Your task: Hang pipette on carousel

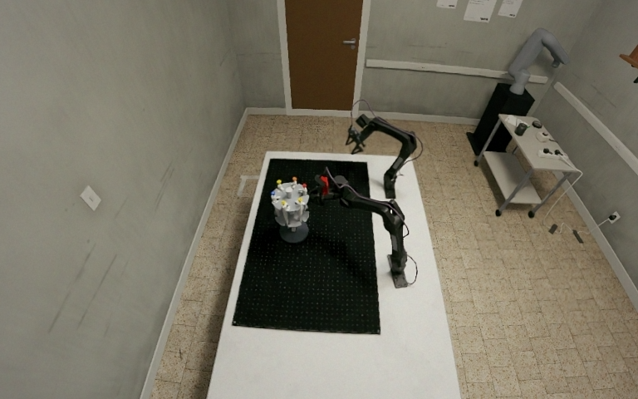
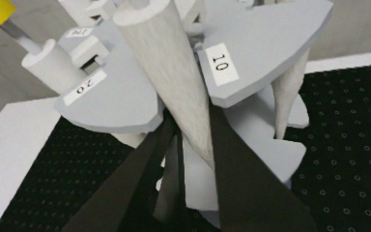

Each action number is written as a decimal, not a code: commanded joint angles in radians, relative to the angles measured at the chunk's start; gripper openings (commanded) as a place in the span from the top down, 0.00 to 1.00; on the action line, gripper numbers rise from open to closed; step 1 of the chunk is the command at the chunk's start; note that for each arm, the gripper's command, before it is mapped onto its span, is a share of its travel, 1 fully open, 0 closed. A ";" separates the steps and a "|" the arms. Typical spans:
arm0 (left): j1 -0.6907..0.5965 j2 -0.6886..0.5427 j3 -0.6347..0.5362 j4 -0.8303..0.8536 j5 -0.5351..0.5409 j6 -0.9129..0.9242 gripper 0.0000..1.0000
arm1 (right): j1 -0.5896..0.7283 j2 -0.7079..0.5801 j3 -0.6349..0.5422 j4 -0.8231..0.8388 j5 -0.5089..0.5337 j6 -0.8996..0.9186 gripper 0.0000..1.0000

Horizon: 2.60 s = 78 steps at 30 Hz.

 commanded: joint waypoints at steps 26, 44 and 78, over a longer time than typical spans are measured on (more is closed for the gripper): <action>0.010 -0.039 0.050 0.029 -0.060 -0.003 0.88 | -0.009 0.006 0.020 0.008 -0.016 -0.006 0.00; 0.010 -0.039 0.050 0.029 -0.060 -0.003 0.88 | -0.009 0.006 0.020 0.008 -0.016 -0.006 0.00; -0.026 0.076 0.214 -0.021 -0.294 -0.004 0.88 | -0.009 0.006 0.020 0.008 -0.016 -0.006 0.00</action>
